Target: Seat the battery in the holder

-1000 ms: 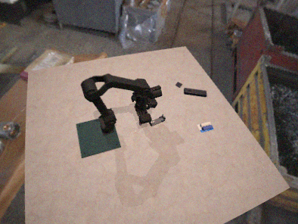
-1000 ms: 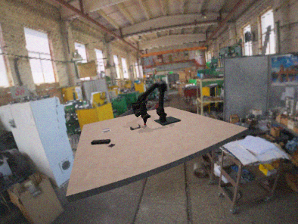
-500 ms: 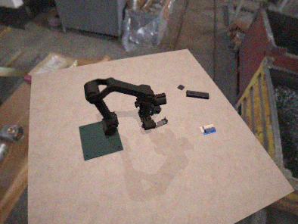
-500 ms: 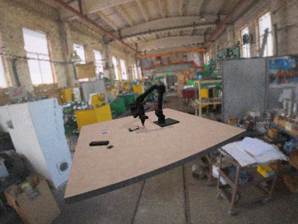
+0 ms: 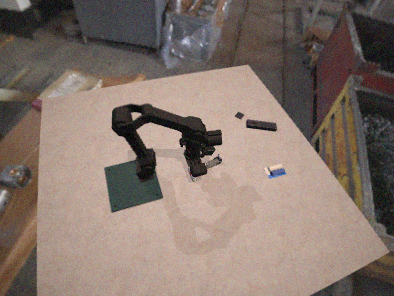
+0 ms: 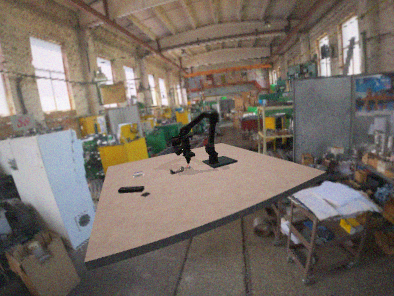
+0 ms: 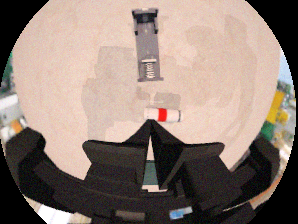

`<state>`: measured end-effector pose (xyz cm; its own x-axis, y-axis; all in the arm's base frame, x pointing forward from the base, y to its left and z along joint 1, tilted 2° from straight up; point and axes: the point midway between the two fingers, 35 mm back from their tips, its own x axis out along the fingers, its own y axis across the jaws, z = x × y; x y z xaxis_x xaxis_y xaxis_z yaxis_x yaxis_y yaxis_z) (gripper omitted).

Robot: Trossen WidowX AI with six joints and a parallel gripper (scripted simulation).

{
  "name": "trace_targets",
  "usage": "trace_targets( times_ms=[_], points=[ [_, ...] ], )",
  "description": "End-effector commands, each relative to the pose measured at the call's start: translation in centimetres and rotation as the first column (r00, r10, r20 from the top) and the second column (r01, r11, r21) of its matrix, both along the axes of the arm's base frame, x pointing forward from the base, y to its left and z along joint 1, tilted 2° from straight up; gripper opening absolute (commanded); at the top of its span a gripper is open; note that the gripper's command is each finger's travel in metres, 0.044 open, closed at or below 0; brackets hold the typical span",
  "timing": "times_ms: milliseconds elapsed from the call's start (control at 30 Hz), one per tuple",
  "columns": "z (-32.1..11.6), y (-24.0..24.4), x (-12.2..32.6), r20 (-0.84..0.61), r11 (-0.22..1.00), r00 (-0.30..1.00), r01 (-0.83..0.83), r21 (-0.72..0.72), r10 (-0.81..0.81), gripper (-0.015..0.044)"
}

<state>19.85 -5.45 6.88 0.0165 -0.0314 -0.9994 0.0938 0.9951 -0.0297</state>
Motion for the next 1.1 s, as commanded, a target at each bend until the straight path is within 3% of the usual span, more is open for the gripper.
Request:
trace_targets(
  times_ms=[0, 467, 833, 900, 1067],
  points=[
    [-0.1, -0.2, -0.1, -0.003, 1.000, 1.000, -0.005, -0.005, 0.005, 0.0000],
    [7.8, 0.1, -0.2, -0.003, 1.000, 1.000, -0.005, -0.004, 0.005, 0.0000],
    [7.8, 0.1, -0.2, -0.003, 1.000, 1.000, -0.009, 0.001, 0.009, 0.0000],
    [7.5, 0.0, -0.2, -0.001, 0.998, 0.998, 0.061, 0.001, -0.061, 0.0053],
    [5.3, -0.8, -0.1, 0.013, 0.840, 0.840, 0.543, 0.008, -0.543, 0.0184]
  ],
)
